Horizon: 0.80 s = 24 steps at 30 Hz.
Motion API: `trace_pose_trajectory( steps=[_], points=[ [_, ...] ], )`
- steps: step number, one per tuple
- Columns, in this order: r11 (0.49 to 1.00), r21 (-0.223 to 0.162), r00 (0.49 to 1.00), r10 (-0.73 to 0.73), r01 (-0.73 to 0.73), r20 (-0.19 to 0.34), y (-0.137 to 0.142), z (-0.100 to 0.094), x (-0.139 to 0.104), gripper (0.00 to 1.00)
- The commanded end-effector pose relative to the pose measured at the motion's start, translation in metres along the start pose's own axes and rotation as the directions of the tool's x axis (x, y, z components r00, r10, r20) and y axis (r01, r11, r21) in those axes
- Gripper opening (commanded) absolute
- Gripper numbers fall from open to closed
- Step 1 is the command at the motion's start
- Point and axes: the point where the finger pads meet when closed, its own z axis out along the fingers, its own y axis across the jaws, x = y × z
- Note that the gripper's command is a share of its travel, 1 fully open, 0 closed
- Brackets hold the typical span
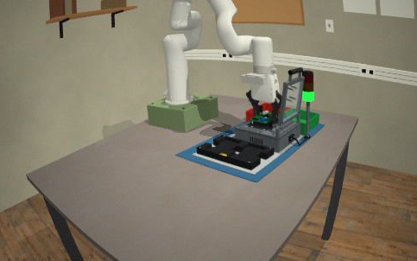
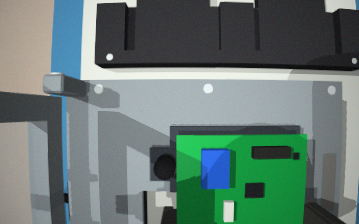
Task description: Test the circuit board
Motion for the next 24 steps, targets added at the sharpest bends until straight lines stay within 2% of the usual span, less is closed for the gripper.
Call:
trace_pose_trajectory(
  steps=[1, 24],
  points=[
    [1.000, 0.004, 1.000, 0.000, 0.000, 0.000, -0.0015, -0.0024, -0.0001, 0.79],
    [1.000, 0.004, 1.000, 0.000, 0.000, 0.000, -0.0015, -0.0074, -0.0001, 0.79]
  ],
)
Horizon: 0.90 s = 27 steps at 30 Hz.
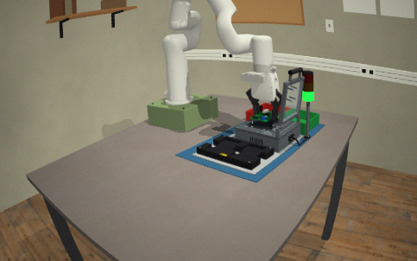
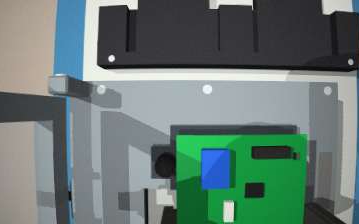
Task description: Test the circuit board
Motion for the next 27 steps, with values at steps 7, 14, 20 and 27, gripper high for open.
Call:
trace_pose_trajectory(
  steps=[7, 14, 20, 27],
  points=[
    [1.000, 0.004, 1.000, 0.000, 0.000, 0.000, -0.001, -0.003, 0.000, 0.79],
    [1.000, 0.004, 1.000, 0.000, 0.000, 0.000, -0.001, -0.009, 0.000, 0.79],
    [1.000, 0.004, 1.000, 0.000, 0.000, 0.000, -0.001, -0.020, 0.000, 0.79],
    [1.000, 0.004, 1.000, 0.000, 0.000, 0.000, -0.001, -0.048, 0.000, 0.79]
  ],
)
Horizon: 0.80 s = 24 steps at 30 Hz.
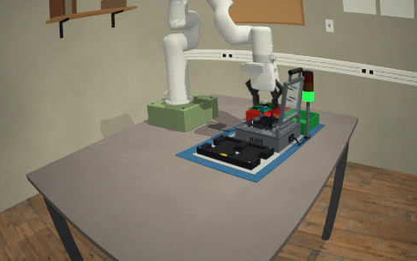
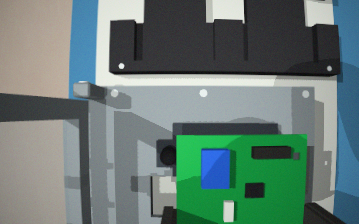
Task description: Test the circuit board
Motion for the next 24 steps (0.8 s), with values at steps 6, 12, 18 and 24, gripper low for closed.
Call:
trace_pose_trajectory(
  steps=[6, 12, 18, 24],
  points=[
    [1.000, 0.004, 1.000, 0.000, 0.000, 0.000, -0.001, -0.035, 0.000, 0.79],
    [1.000, 0.004, 1.000, 0.000, 0.000, 0.000, -0.001, -0.044, 0.000, 0.79],
    [1.000, 0.004, 1.000, 0.000, 0.000, 0.000, -0.001, -0.048, 0.000, 0.79],
    [1.000, 0.004, 1.000, 0.000, 0.000, 0.000, -0.001, -0.048, 0.000, 0.79]
  ],
)
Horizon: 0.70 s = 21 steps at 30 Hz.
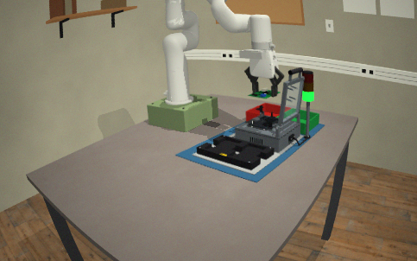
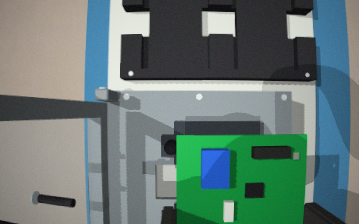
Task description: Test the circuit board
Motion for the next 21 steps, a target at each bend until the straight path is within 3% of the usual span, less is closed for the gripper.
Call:
trace_pose_trajectory(
  steps=[1, 10, 21],
  points=[
    [1.000, 0.004, 1.000, 0.000, 0.000, 0.000, -0.001, -0.002, 0.000, 0.79],
    [1.000, 0.004, 1.000, 0.000, 0.000, 0.000, -0.003, 0.000, -0.005, 0.79],
    [1.000, 0.004, 1.000, 0.000, 0.000, 0.001, -0.010, 0.009, -0.036, 0.79]
  ],
)
